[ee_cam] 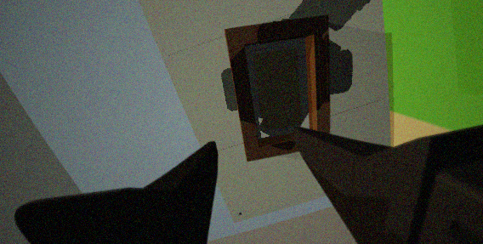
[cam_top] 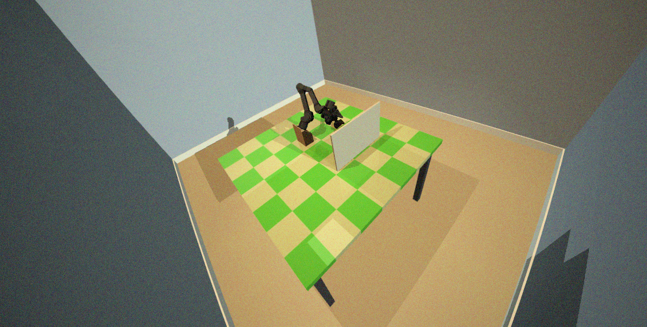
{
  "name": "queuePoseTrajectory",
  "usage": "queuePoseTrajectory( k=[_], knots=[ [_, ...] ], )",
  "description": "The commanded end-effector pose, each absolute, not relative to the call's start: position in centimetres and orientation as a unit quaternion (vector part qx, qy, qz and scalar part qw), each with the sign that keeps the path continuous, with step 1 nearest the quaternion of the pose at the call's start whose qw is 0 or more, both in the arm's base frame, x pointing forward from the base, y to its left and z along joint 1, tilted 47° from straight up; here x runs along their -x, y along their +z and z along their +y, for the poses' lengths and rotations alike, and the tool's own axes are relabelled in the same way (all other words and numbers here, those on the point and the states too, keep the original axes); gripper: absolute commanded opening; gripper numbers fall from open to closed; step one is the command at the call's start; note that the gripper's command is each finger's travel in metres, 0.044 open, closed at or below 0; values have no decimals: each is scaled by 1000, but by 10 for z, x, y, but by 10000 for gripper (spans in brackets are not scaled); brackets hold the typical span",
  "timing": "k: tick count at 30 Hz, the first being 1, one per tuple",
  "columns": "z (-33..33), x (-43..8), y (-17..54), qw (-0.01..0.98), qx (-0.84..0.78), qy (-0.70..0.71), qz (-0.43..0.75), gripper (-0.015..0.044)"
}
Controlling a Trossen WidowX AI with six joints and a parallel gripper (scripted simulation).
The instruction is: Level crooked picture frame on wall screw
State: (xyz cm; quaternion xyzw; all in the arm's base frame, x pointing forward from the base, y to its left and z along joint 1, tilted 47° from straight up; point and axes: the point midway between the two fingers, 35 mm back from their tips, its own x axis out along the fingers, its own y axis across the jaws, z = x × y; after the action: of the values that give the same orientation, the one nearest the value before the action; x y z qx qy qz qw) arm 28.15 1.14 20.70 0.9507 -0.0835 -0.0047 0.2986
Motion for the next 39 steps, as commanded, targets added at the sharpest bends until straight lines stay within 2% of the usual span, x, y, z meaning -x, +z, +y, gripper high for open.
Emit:
queuePoseTrajectory(
  k=[1,11,39],
  knots=[
    [11,-291,211,298,-951,-4,-84,260],
    [-1,-357,211,298,-951,-2,-84,260],
    [-3,-375,213,298,-951,-1,-84,260]
  ],
)
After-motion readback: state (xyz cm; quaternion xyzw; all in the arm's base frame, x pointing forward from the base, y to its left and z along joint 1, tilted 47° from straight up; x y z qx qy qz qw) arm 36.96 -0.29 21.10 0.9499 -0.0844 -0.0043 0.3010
